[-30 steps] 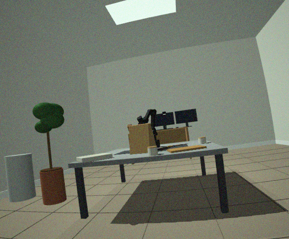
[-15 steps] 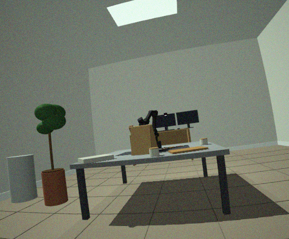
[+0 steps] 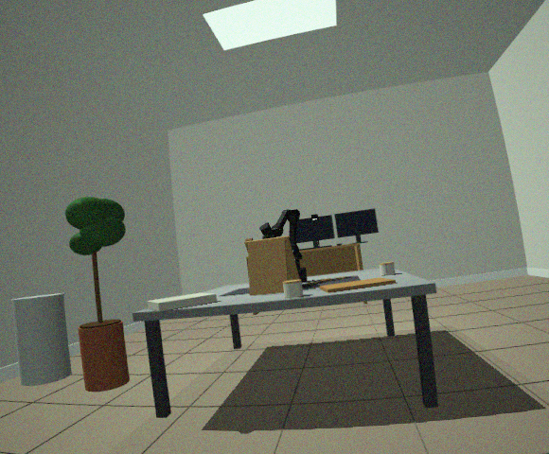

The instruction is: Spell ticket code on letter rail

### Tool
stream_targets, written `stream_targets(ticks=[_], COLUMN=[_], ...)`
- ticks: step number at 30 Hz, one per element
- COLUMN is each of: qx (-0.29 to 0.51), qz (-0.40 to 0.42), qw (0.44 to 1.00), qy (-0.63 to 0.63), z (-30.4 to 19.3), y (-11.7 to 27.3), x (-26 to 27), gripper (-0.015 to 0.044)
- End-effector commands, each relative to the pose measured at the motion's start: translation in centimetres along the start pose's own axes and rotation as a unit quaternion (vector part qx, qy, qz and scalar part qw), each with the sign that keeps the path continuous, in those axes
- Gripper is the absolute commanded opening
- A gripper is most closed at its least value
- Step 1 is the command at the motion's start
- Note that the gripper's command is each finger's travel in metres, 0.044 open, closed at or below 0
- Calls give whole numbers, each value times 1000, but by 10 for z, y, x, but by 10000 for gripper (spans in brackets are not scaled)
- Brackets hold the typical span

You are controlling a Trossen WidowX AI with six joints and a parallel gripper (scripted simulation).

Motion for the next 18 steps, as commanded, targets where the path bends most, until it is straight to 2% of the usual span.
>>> stream_targets(ticks=[1, 7, 18], qx=[0, 2, 3], qz=[0, 3, 3], qw=[1000, 1000, 1000], qy=[0, 0, 0], z=[0, 1, 2], y=[0, 4, 16], x=[0, 0, -1], gripper=[131, 289, 295])
Point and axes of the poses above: the point midway between the two fingers, 35 mm back from their tips, its own y axis back along the fingers, its own x axis across the jaws, z = x × y, the point moved 9 cm from there along y, back along the fingers, and after that the axes turned 13 degrees about y, right-handed, at the moved point
